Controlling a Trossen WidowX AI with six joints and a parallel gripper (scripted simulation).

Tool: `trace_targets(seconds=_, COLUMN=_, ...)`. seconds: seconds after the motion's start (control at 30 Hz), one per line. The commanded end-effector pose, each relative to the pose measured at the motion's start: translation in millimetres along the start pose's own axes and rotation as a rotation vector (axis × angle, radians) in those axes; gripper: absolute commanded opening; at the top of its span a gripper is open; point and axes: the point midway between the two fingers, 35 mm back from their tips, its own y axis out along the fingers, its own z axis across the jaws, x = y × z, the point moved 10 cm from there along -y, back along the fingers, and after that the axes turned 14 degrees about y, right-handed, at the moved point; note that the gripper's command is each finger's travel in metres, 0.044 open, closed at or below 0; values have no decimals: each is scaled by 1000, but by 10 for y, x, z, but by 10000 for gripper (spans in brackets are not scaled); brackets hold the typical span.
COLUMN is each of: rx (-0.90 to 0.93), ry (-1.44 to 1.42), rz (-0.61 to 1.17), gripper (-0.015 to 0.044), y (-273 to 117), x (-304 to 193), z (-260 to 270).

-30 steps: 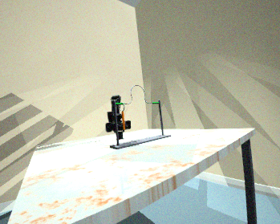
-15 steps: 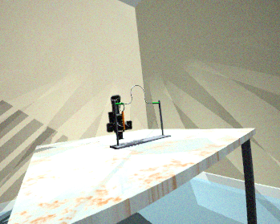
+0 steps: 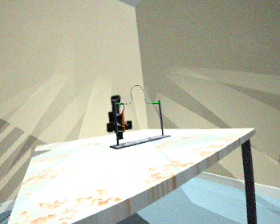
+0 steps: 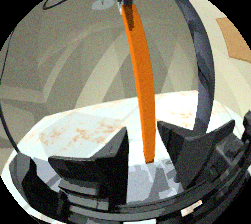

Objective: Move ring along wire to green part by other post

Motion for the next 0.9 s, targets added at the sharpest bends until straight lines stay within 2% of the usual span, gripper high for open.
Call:
trace_targets(seconds=0.0, rx=-6, ry=2, rz=-5, gripper=160, y=4, x=9, z=-4)
trace_targets(seconds=0.23, rx=-6, ry=2, rz=-5, gripper=160, y=4, x=9, z=-4)
trace_targets(seconds=0.63, rx=0, ry=1, rz=0, gripper=-150, y=0, x=1, z=0)
trace_targets(seconds=0.87, rx=0, ry=1, rz=0, gripper=-150, y=0, x=1, z=0)
